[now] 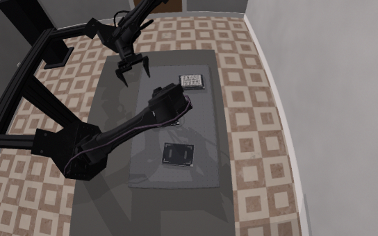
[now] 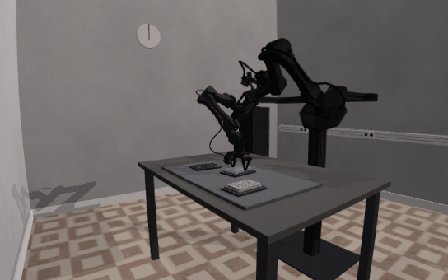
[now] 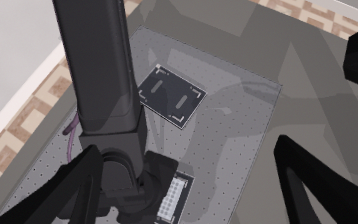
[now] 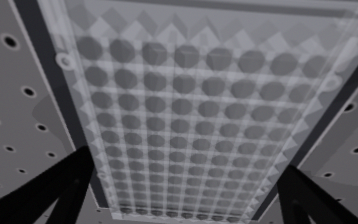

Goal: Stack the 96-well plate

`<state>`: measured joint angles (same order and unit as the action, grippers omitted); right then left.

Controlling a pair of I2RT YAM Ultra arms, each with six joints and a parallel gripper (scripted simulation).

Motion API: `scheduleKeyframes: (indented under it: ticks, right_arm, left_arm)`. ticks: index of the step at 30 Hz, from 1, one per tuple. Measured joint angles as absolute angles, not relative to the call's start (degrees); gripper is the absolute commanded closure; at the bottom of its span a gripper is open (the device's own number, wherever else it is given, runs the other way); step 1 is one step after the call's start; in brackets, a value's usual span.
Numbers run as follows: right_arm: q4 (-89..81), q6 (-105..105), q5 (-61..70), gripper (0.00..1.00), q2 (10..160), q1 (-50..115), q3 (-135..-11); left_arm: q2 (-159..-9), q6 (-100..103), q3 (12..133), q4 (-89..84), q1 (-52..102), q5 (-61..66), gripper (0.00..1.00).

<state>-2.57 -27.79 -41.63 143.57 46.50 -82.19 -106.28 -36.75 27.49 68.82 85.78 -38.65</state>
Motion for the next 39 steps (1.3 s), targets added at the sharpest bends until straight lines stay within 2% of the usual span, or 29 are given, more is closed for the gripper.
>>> scheduleKeyframes:
  ticks: [10, 22, 39]
  right_arm:
    - [-2.6, -27.8, -41.6, 0.0, 143.6, 46.5, -82.2]
    - [-2.6, -27.8, -41.6, 0.0, 143.6, 46.5, -82.2]
    - [-2.6, -27.8, -41.6, 0.0, 143.6, 46.5, -82.2]
  left_arm:
    - [-102.1, -37.4, 25.2, 64.3, 84.8, -35.8, 0.0]
    - [-79.2, -39.6, 13.8, 45.7, 79.9, -27.3, 0.0]
    - [-37.7, -45.4, 11.2, 6.6, 68.0, -10.5, 0.0]
